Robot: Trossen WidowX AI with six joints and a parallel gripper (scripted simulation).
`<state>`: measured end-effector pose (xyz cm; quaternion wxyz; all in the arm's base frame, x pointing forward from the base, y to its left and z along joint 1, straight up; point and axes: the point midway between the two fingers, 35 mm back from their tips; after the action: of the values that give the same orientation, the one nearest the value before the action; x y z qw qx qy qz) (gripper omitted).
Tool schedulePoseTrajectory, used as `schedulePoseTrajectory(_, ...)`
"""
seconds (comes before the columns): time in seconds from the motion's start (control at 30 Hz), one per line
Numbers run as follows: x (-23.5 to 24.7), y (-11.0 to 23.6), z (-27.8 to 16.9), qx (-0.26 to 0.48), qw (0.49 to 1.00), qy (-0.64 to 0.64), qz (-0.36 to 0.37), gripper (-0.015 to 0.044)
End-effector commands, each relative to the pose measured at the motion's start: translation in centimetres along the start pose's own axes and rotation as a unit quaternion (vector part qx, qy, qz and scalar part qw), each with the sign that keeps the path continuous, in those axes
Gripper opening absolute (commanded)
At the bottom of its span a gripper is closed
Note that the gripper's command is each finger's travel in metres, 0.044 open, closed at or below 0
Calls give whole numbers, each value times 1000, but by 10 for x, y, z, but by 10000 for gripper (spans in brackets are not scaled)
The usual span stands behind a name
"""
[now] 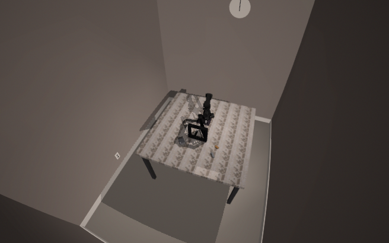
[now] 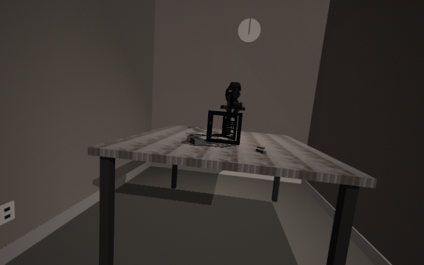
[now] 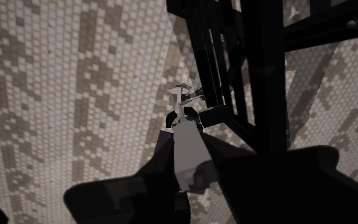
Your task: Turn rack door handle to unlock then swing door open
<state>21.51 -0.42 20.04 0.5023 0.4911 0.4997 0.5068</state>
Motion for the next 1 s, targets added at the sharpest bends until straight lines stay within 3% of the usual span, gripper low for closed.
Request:
schedulePoseTrajectory(0.0,8,0,0,-2,999,-34,1,15)
schedulePoseTrajectory(0.97,64,0,8,-2,978,-209,5,15)
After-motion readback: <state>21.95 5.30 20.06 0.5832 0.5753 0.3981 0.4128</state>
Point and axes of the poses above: the point midway between the two fingers, 35 mm back from their tips, its own y axis back along the fingers, its own x axis across the jaws, z = x × y, and after that the axes turned 14 degrees about -y, right-handed
